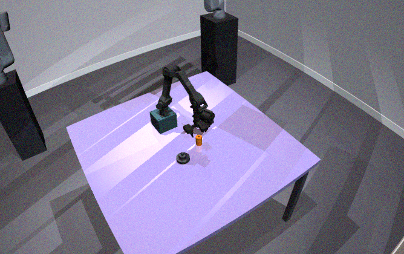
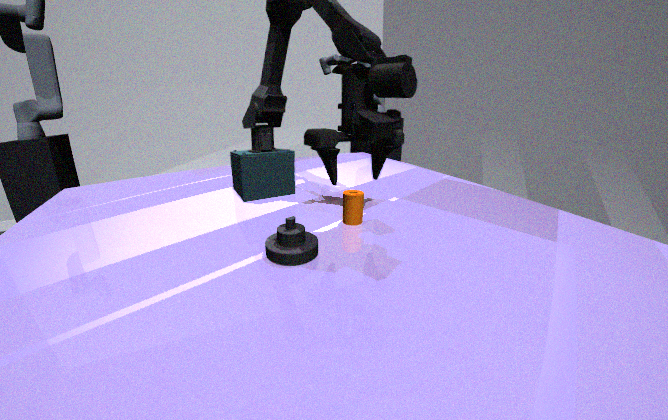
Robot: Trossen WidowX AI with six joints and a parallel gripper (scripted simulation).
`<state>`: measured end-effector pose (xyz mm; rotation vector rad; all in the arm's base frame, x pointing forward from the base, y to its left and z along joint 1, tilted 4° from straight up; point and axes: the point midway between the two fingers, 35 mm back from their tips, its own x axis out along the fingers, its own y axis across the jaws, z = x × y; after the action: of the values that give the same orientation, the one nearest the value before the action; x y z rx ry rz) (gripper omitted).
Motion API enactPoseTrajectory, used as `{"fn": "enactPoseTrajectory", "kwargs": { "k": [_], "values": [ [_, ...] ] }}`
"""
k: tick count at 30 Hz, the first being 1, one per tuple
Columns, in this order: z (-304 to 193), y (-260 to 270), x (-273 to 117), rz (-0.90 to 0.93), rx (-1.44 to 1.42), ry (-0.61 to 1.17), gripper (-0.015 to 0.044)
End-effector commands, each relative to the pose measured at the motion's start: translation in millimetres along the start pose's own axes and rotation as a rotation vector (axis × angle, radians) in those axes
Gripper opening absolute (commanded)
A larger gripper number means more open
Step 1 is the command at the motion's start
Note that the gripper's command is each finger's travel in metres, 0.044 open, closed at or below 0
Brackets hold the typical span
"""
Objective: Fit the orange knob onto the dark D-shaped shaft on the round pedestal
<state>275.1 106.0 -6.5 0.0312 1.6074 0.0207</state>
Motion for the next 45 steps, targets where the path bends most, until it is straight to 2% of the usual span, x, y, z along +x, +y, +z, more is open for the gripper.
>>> {"fn": "enactPoseTrajectory", "kwargs": {
  "k": [1, 45],
  "values": [
    [-4, -1, 7, -0.002, 0.004, 0.015, 0.0440],
    [-6, -1, 74, -0.002, 0.004, 0.015, 0.0440]
  ]
}}
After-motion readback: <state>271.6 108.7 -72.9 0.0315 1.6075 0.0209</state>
